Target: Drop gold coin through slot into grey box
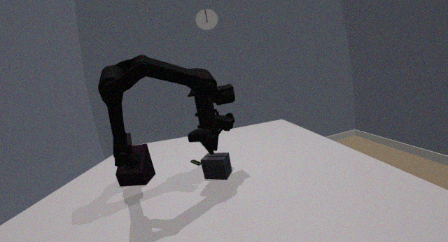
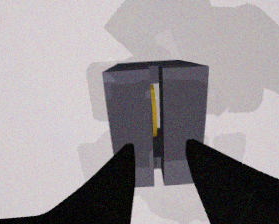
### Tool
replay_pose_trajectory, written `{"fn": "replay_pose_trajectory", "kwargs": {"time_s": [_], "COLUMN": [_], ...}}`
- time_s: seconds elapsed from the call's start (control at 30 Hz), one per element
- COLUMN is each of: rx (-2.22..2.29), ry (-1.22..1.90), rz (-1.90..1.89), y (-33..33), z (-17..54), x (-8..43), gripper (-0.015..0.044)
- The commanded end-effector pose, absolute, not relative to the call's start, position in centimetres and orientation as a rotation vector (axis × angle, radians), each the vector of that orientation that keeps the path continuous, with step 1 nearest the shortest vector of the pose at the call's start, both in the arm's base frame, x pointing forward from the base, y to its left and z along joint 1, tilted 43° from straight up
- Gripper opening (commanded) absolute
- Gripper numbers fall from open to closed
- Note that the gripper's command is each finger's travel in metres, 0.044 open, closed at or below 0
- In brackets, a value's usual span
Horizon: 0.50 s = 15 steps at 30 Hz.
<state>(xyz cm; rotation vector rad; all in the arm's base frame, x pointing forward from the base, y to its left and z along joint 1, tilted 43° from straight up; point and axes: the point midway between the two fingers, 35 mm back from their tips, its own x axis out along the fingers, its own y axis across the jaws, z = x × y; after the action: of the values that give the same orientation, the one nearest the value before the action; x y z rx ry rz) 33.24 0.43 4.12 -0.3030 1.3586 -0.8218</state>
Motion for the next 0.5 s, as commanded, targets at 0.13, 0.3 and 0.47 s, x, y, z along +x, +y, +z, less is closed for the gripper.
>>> {"fn": "replay_pose_trajectory", "kwargs": {"time_s": [0.13, 0.3, 0.47], "rx": [-0.302, -0.303, -0.309], "ry": [1.358, 1.359, 1.362], "rz": [-0.823, -0.821, -0.82], "y": [0.4, 1.5, 3.1], "z": [4.1, 5.2, 7.0], "x": [33.3, 33.3, 33.1], "gripper": [0.0161, 0.0292, 0.0423]}}
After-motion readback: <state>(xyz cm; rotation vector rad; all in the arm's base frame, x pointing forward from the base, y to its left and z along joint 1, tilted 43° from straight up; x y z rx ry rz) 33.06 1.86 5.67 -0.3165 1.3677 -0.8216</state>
